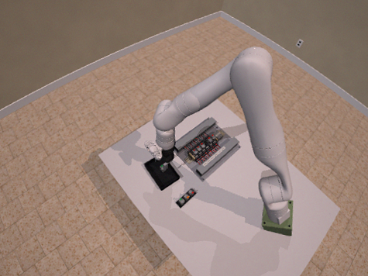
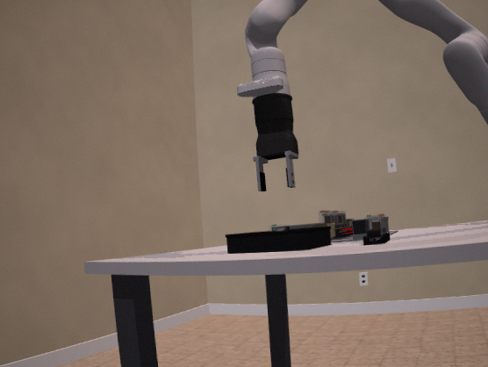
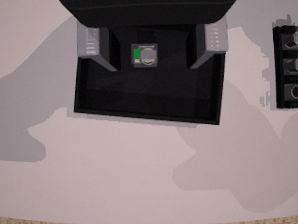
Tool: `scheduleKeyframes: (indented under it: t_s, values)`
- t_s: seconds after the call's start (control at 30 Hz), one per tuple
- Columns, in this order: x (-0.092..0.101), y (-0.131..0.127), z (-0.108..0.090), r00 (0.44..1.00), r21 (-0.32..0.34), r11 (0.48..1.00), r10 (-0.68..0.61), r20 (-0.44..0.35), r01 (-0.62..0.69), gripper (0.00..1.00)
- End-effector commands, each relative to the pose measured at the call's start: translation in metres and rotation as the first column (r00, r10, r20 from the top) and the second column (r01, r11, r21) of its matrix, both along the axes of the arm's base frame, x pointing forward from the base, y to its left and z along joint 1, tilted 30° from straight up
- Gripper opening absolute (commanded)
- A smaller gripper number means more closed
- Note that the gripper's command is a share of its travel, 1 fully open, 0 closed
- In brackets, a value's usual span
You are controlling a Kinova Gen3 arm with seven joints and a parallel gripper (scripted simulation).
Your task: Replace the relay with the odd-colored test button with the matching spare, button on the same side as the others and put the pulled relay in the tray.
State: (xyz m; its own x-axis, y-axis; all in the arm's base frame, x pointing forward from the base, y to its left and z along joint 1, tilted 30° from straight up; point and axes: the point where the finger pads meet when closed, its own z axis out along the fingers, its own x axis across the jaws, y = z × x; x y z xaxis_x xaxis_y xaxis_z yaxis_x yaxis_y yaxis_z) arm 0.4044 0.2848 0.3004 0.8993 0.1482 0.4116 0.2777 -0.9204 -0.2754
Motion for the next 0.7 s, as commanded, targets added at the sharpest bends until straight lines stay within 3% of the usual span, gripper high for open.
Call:
scheduleKeyframes:
  t_s: [0.0, 0.23, 0.67]
  values:
    - [0.006, -0.009, 0.006, 1.0, -0.002, 1.0, -0.02, 0.01, 0.02, 1.0]
    - [0.008, -0.02, 0.017, 0.999, -0.003, 0.999, -0.032, 0.017, 0.032, 1.0]
    - [0.009, -0.017, 0.011, 1.0, -0.003, 1.0, -0.027, 0.015, 0.028, 1.0]
